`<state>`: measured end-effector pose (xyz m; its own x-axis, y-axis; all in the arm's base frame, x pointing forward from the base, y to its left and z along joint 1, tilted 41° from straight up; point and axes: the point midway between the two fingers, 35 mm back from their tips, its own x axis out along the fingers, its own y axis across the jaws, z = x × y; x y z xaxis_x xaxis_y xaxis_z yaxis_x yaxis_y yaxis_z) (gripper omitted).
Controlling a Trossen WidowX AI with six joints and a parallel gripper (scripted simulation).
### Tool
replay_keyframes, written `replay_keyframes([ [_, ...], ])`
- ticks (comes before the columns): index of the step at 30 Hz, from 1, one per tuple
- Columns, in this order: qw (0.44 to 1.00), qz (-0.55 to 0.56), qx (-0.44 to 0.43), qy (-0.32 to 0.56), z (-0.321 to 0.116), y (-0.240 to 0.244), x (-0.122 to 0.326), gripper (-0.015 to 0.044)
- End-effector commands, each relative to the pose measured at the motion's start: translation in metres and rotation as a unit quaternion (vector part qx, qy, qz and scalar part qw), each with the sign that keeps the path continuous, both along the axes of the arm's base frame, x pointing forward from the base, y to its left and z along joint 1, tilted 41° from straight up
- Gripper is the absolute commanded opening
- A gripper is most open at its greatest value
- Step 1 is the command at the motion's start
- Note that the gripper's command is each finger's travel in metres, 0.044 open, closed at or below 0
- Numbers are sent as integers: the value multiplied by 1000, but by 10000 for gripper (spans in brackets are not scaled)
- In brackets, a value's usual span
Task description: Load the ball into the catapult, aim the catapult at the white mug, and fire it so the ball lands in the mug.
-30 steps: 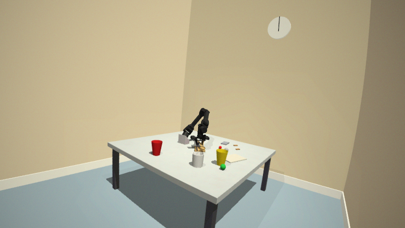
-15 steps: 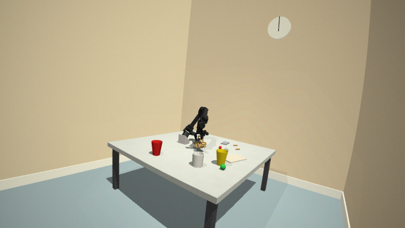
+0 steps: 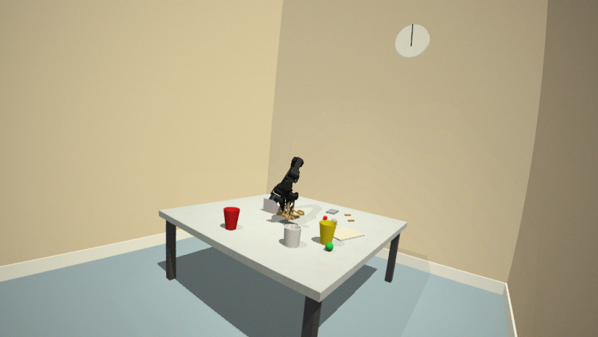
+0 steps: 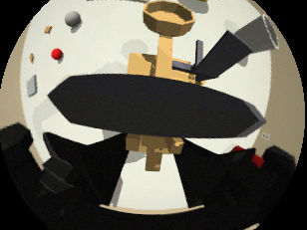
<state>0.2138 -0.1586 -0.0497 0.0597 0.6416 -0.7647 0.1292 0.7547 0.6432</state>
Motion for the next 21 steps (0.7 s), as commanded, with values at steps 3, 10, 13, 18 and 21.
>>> replay_keyframes([
  [3, 995, 75, -11, -69, -22, -28, -13, 0],
  [10, 981, 145, -16, -127, -49, -53, -28, 0],
  [13, 981, 145, -16, -128, -50, -54, -28, 0],
  [18, 981, 146, -16, -129, -51, -56, -28, 0],
  [21, 981, 146, -16, -129, -54, -54, -27, 0],
])
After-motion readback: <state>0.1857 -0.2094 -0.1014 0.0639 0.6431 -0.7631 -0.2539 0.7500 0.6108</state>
